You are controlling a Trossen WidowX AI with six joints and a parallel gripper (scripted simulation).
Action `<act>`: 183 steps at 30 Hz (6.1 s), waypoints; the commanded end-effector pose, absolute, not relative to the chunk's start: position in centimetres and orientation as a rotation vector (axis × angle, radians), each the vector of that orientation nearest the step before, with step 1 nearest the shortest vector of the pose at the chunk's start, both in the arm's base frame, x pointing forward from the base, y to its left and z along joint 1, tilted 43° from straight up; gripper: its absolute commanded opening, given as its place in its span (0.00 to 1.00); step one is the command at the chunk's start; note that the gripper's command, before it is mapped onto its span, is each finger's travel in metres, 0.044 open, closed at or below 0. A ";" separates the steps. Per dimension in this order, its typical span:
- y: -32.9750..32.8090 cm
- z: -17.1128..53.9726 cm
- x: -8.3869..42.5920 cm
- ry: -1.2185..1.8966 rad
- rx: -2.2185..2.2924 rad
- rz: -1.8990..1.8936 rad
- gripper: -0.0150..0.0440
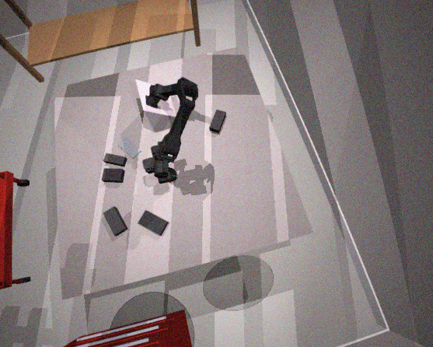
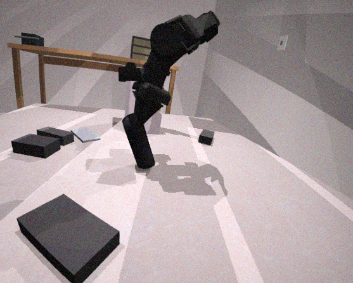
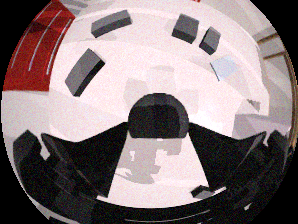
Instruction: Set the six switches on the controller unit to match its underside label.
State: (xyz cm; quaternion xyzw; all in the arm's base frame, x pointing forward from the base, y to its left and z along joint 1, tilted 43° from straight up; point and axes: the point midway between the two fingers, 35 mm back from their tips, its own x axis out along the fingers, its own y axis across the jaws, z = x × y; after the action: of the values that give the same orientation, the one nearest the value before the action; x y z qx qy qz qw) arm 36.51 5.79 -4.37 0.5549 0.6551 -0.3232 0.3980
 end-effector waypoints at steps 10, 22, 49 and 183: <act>7.1 -3.6 36.3 1.665 1.401 -0.814 0.83; 7.4 -3.2 36.2 1.678 1.411 -0.805 0.83; 8.2 -1.6 36.0 1.717 1.443 -0.774 0.83; 17.3 2.7 34.3 1.858 1.558 -0.655 0.83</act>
State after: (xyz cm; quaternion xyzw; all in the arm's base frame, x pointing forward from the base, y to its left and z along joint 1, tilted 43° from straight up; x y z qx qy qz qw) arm 34.61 17.05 3.13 0.5928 0.7022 -0.2411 0.3120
